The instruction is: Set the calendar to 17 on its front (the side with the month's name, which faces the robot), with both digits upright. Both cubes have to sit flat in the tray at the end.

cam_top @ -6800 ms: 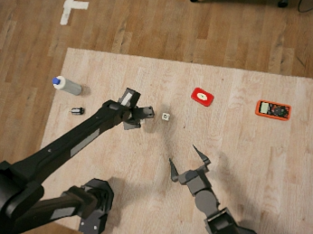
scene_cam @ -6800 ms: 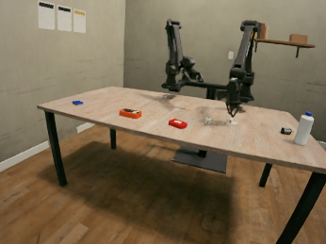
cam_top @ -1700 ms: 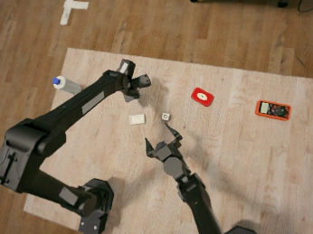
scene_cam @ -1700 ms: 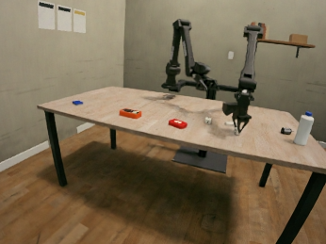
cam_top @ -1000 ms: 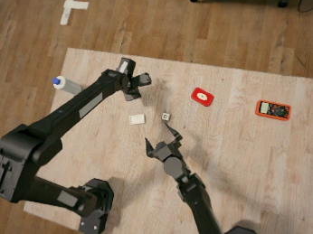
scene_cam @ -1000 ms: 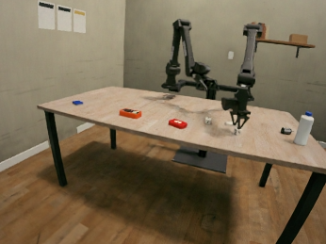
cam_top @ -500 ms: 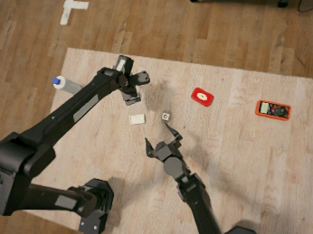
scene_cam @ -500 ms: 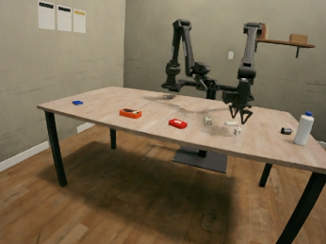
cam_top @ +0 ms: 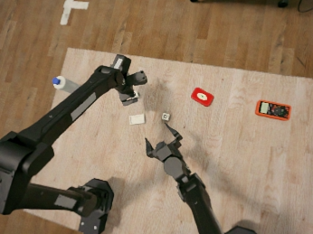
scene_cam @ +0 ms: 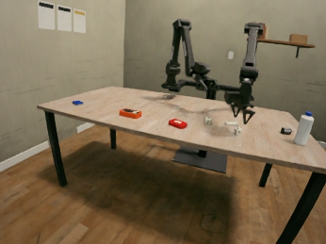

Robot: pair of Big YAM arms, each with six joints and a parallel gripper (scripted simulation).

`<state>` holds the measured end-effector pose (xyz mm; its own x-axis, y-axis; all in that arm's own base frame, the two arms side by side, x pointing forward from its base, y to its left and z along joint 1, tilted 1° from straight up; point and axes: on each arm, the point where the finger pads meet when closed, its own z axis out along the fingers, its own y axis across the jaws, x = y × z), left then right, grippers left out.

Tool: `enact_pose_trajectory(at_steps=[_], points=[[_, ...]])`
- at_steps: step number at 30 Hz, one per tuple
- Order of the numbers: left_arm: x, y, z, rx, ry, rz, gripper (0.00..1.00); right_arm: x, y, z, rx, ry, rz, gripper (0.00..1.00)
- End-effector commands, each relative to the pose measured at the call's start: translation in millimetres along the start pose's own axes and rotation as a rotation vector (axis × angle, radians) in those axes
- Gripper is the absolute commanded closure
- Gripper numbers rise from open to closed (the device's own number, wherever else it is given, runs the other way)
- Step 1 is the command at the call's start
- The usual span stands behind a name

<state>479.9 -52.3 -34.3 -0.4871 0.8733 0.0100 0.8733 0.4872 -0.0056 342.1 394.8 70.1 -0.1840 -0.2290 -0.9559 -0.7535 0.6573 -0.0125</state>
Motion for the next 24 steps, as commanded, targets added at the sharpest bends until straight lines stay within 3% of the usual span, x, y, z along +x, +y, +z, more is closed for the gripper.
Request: enact_pose_trajectory(at_steps=[1, 2, 4, 6, 16, 18, 19, 24], points=[[-11.4, 13.9, -6.8, -0.024, -0.015, 0.03, 0.0, -13.8, 1.9, 5.8, -0.004, -0.032, -0.003, 0.0], [-18.1, 12.7, -16.6, -0.043, -0.023, 0.066, 0.0, -13.9, 1.8, 5.6, -0.004, -0.031, -0.002, 0.0], [-14.7, 2.0, -9.1, -0.03, -0.001, 0.151, 0.0, -23.3, 0.8, 0.9, -0.002, -0.048, -0.002, 0.0], [-21.0, -1.2, -6.3, -0.05, 0.023, 0.273, 0.0, -13.4, -7.5, -11.3, 0.013, -0.016, 0.003, 0.0], [-32.2, -33.7, 22.4, -0.077, 0.193, 0.741, 0.0, -19.9, -18.1, -48.2, 0.035, -0.016, 0.009, 0.0], [-32.2, -33.7, 22.4, -0.077, 0.193, 0.741, 0.0, -19.9, -18.1, -48.2, 0.035, -0.016, 0.009, 0.0], [-43.6, -25.9, 9.6, -0.12, 0.19, 0.768, 0.0, -28.6, -19.0, -46.1, 0.036, -0.033, 0.01, 0.0], [-40.9, -35.8, 15.5, -0.127, 0.229, 0.806, 0.0, -23.3, -19.5, -46.3, 0.038, -0.025, 0.01, 0.0]])
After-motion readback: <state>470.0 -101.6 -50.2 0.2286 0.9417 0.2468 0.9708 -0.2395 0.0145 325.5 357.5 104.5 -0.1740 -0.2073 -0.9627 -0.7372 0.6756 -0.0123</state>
